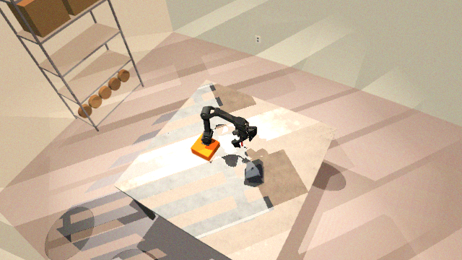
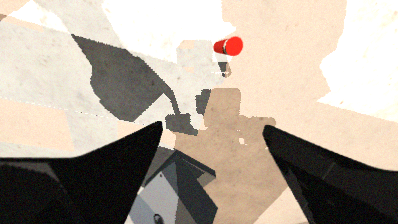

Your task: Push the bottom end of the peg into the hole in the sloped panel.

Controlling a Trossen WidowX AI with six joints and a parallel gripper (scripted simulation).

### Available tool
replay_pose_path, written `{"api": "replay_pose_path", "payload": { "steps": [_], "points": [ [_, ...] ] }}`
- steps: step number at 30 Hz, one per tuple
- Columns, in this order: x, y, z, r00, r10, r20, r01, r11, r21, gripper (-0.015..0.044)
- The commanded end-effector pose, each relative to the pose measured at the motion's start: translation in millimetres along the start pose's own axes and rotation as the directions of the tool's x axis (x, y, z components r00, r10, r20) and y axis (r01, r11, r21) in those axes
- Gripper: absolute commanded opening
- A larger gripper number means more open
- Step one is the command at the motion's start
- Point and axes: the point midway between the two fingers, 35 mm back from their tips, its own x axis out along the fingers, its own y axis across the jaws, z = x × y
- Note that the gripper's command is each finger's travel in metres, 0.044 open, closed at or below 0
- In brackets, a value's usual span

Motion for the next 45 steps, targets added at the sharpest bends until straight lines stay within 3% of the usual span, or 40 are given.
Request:
{"api": "replay_pose_path", "payload": {
  "steps": [1, 15, 45],
  "points": [
    [-0.8, -5.8, 15.9, 1.000, 0.009, 0.011, -0.008, 0.991, -0.135, 0.0440],
    [1.3, -16.0, 61.7, 0.998, 0.046, 0.051, -0.015, 0.873, -0.487, 0.0440],
    [38.3, -17.1, 63.2, 0.998, 0.046, 0.051, -0.015, 0.871, -0.491, 0.0440]
  ]
}}
